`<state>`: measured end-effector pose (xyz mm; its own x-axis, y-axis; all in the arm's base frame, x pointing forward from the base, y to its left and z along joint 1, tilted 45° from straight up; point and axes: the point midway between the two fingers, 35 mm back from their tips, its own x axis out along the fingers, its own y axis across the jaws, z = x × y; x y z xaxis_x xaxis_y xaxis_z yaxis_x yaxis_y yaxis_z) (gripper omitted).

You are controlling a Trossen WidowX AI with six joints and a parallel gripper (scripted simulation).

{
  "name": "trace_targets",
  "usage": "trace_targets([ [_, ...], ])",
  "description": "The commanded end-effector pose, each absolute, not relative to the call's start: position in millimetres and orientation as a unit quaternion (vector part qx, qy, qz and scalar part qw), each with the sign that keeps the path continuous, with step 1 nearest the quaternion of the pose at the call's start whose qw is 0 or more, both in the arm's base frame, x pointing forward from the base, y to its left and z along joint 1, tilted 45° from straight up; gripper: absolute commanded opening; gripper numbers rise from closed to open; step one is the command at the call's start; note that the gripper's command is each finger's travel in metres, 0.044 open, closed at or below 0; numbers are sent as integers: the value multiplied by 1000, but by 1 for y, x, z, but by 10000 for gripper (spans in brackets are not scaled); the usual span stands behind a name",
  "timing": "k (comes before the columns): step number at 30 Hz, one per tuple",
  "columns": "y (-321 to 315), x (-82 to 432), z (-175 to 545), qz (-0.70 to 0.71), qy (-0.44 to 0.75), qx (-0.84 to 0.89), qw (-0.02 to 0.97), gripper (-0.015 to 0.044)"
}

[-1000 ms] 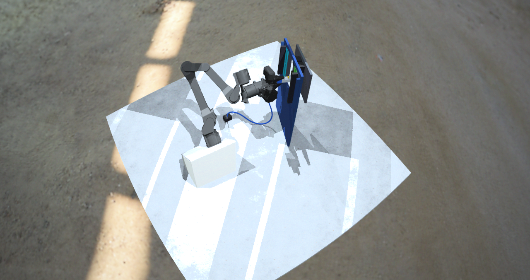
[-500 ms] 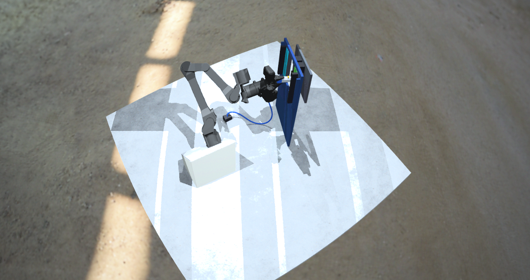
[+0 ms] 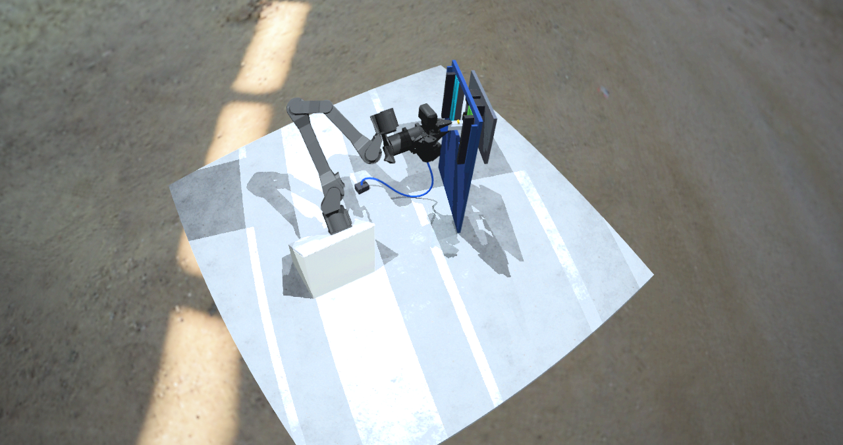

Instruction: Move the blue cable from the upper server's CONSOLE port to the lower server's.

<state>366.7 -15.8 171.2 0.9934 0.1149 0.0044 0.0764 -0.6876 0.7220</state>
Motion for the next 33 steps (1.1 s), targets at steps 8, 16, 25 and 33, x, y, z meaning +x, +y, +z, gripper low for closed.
trace_targets([
  [8,-15,368,175,25,48,919,390,0],
  [16,-15,368,175,25,48,919,390,0],
  [25,-15,368,175,25,48,919,390,0],
  [33,-13,368,177,25,47,919,390,0],
])
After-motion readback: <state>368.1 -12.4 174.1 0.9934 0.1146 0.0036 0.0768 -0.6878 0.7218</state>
